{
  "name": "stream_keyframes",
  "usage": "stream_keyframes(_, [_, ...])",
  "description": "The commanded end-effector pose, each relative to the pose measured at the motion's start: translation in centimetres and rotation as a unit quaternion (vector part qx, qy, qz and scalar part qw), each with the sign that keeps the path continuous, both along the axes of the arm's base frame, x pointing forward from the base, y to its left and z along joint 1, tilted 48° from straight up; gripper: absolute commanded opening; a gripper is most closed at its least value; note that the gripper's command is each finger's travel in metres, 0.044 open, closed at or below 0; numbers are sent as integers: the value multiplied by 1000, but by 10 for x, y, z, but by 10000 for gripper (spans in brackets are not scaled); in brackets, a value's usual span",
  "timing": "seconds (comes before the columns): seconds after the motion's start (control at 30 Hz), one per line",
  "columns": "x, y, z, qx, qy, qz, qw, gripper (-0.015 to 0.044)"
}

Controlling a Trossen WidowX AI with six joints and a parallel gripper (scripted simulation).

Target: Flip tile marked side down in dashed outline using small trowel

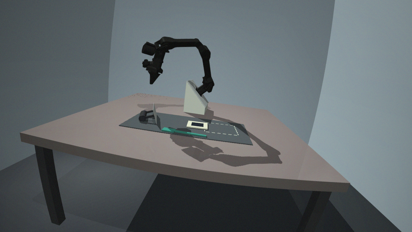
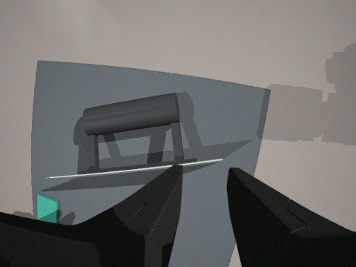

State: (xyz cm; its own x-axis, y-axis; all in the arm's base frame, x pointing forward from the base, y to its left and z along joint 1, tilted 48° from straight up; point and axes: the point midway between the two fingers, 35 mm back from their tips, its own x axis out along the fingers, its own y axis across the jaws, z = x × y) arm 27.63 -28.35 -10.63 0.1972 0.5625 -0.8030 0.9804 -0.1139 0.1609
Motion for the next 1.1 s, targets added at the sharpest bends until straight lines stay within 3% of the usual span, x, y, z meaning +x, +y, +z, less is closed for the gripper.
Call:
stream_keyframes(0.0, [9,21,-20,32,-20,43,998,100])
stream_keyframes(0.2, [21,50,-44,73,-57,101,991,100])
stream_keyframes(1.07, [20,68,-53,73,-57,101,991,100])
